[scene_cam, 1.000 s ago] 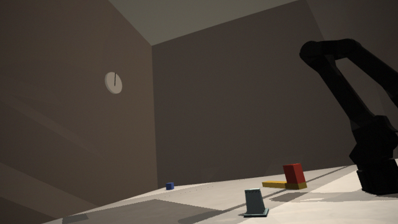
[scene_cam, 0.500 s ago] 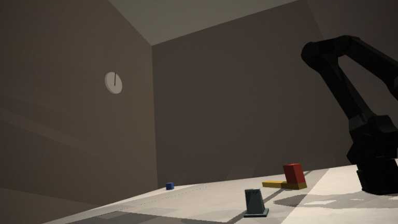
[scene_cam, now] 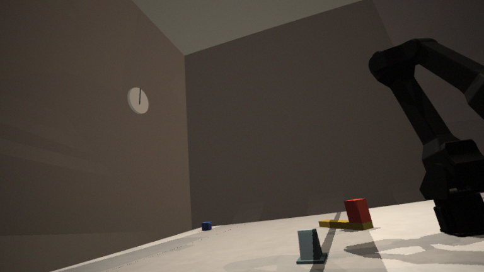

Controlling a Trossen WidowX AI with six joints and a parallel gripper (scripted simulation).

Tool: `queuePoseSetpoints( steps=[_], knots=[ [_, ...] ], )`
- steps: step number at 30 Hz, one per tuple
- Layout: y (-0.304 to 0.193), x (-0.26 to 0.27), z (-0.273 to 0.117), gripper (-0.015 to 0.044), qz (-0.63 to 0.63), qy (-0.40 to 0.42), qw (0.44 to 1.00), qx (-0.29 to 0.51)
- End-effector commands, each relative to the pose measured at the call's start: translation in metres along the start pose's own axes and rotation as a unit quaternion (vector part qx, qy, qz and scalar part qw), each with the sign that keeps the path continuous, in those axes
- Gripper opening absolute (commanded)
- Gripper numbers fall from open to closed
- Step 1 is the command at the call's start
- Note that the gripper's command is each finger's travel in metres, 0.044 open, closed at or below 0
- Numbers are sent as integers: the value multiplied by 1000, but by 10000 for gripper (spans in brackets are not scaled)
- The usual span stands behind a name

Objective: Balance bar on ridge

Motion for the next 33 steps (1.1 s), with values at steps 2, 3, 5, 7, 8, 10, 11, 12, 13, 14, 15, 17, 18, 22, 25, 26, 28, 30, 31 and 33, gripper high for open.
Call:
queuePoseSetpoints(
  steps=[2,3,5,7,8,10,11,12,13,14,15,17,18,22,25,26,28,30,31,33],
  knots=[
    [-19,2,-5,315,48,16,998,37],
    [-23,2,-6,315,58,19,997,44],
    [-30,4,-10,315,79,25,995,59],
    [-37,6,-13,315,100,30,992,74],
    [-41,7,-15,315,109,34,990,82],
    [-47,10,-19,315,129,41,986,99],
    [-50,12,-21,315,138,44,984,107],
    [-53,13,-23,315,145,46,982,113],
    [-55,13,-25,315,153,48,980,119],
    [-58,14,-27,315,163,50,977,126],
    [-61,16,-29,315,173,52,975,133],
    [-67,18,-33,315,192,56,969,147],
    [-71,19,-35,315,202,58,965,154],
    [-83,23,-46,315,244,63,950,183],
    [-92,26,-54,315,275,67,937,205],
    [-94,27,-57,315,285,68,932,212],
    [-100,30,-63,315,303,69,923,227],
    [-106,32,-69,315,320,69,913,242],
    [-108,33,-72,315,328,69,908,250],
    [-113,35,-79,315,344,69,898,266]
  ],
)
Point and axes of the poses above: the point midway between the two fingers, 35 mm back from their tips, its own z axis out along the fingers, its own x axis across the jaws, y = z × x, the point moved 10 cm from there along -z, back along the fingers, and after that the axes turned 5 degrees about z, right-handed, at the moved point
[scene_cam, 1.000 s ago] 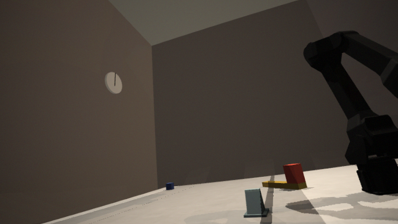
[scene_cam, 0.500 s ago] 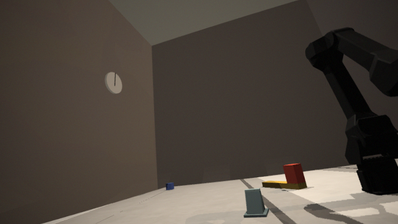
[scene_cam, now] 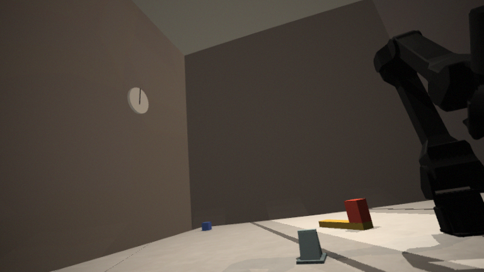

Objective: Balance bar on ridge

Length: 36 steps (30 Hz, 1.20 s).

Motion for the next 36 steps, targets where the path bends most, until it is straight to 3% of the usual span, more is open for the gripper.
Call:
queuePoseSetpoints(
  steps=[1,21,36],
  knots=[
    [-15,-6,-5,315,36,-2,999,30],
    [-80,-7,-45,315,237,-3,958,158],
    [-124,2,-89,315,385,-26,888,249]
  ],
)
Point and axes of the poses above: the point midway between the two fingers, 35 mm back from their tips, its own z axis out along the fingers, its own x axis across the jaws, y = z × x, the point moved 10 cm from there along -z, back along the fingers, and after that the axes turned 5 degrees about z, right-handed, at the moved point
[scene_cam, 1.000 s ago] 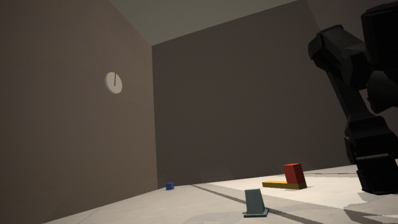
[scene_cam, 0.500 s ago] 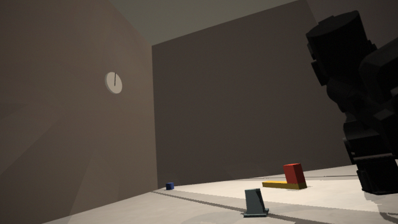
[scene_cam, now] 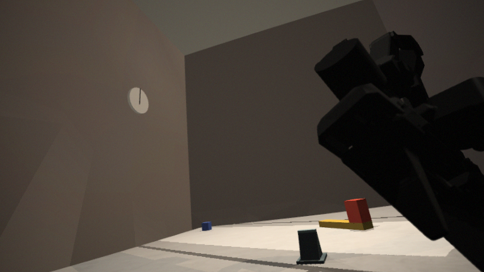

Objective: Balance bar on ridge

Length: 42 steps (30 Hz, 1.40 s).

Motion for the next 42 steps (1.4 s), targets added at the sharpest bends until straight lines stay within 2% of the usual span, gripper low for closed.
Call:
queuePoseSetpoints(
  steps=[1,23,42],
  knots=[
    [-11,-9,-8,315,41,-13,999,20],
    [-89,-36,-55,315,292,-60,945,133],
    [-152,-39,-112,315,505,-106,828,218]
  ],
)
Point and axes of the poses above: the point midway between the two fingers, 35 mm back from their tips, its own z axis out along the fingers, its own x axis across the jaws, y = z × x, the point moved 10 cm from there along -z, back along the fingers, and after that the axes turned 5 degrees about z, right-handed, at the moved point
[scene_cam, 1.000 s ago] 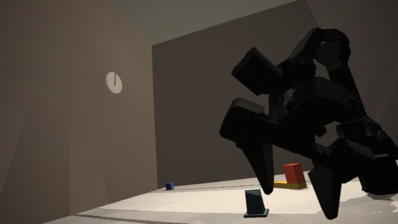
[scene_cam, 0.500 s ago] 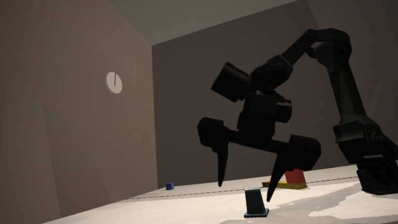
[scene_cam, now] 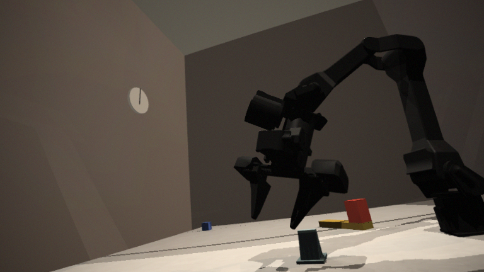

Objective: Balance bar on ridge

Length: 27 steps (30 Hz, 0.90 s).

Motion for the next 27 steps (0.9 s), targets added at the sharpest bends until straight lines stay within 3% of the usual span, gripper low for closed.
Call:
queuePoseSetpoints(
  steps=[1,27],
  knots=[
    [-8,-14,-5,315,48,-11,999,19],
    [-86,-79,-61,315,379,-79,914,121]
  ],
)
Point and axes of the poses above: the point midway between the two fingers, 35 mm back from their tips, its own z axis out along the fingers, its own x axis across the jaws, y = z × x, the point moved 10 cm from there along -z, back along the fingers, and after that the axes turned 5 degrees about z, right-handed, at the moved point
